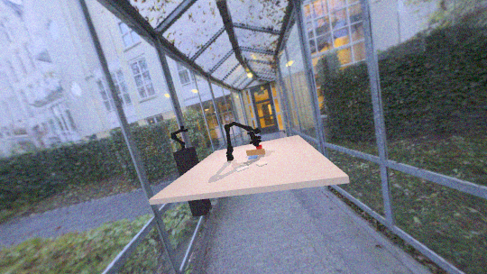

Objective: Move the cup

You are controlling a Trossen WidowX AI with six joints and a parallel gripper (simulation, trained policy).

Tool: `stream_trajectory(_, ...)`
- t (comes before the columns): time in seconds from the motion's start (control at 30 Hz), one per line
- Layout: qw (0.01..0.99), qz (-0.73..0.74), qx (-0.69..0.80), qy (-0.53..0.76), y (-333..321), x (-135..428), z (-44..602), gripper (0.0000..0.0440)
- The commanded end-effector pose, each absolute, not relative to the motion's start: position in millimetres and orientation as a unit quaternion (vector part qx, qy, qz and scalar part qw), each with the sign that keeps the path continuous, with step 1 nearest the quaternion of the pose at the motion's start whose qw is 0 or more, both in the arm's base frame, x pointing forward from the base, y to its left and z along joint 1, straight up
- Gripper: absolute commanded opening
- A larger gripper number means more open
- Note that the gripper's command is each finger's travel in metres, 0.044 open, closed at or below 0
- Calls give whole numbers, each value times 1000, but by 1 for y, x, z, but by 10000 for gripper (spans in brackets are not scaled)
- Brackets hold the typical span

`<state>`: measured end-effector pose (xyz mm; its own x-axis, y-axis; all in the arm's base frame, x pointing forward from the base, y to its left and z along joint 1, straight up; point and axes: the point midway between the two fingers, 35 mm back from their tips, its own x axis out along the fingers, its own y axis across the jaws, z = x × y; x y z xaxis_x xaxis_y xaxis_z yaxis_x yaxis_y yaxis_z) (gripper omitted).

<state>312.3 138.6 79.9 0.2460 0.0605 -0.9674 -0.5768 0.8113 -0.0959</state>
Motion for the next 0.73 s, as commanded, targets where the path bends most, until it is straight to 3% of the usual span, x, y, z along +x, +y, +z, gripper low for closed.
stream_trajectory(0.0,759,218,-218,574,137,305,85,118)
stream_trajectory(0.7,799,224,-182,527,130,291,134,222)
